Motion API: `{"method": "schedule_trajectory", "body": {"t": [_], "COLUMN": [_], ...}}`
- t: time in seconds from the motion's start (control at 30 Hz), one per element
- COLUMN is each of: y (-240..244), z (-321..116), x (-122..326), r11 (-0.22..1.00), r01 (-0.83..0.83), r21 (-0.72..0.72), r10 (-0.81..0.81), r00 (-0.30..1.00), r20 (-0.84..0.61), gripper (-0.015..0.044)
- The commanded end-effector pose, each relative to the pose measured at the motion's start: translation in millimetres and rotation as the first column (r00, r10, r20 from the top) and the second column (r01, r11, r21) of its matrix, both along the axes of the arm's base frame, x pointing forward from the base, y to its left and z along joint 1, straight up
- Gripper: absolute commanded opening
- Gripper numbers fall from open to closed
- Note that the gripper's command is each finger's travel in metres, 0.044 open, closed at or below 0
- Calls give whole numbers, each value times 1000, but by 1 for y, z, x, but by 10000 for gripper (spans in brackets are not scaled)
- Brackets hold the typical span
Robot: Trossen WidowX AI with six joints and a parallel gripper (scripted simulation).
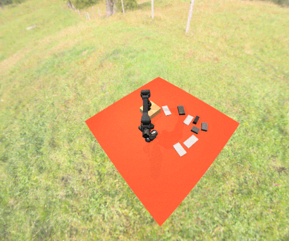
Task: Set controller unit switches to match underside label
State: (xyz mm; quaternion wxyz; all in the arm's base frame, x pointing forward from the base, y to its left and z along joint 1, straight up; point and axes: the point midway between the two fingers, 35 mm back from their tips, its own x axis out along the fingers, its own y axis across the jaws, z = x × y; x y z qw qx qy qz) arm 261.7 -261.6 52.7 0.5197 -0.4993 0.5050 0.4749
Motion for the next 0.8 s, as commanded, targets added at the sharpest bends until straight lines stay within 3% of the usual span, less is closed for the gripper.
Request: {"method": "schedule_trajectory", "body": {"t": [0.0, 0.77], "y": [-3, -4], "z": [1, -30], "x": [1, 2], "r11": [997, 997], "r01": [-72, -72], "r21": [-12, -13], "r10": [72, 72], "r00": [997, 997], "r20": [-22, -21], "gripper": [440, 440]}}
